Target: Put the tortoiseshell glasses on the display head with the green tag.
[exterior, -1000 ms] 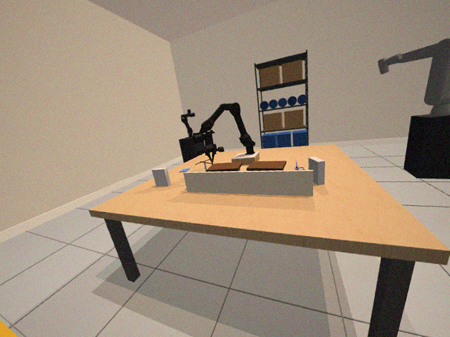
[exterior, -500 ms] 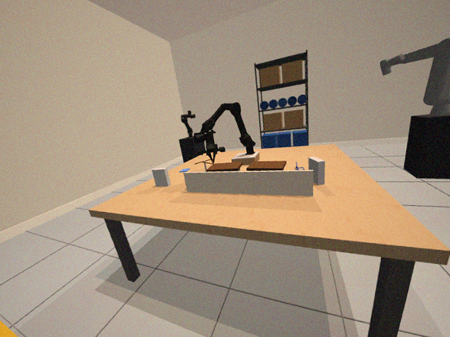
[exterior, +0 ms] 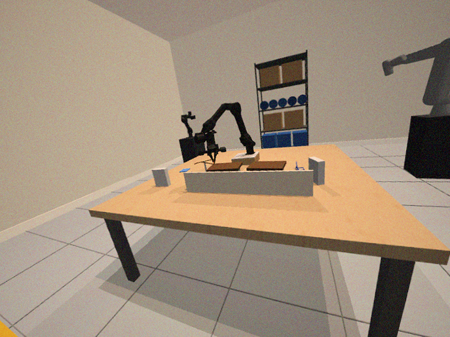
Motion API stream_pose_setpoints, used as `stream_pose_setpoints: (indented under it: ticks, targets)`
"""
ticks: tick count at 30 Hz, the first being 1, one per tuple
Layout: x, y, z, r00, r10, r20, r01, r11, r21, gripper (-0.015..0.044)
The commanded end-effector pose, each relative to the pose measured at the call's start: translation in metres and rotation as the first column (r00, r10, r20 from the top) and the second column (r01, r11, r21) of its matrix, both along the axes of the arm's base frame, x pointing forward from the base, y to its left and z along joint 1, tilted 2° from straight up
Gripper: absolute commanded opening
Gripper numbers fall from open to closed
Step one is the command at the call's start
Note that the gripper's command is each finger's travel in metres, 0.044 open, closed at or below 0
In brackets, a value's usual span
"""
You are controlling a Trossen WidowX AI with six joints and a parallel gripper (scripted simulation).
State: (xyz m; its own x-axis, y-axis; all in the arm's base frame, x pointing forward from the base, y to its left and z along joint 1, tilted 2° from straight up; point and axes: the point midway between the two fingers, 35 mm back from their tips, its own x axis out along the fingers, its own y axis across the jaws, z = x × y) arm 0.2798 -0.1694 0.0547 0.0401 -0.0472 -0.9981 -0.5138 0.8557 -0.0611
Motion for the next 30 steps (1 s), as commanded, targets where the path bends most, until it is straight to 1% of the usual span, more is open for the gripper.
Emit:
stream_pose_setpoints:
  ticks: [1,30]
  targets:
    - [0.002,0.004,-0.001,1.0,0.001,0.0,-0.001,1.0,0.004,0.0]
    - [0.016,0.017,-0.001,1.0,0.001,0.002,-0.001,1.0,0.005,0.0]
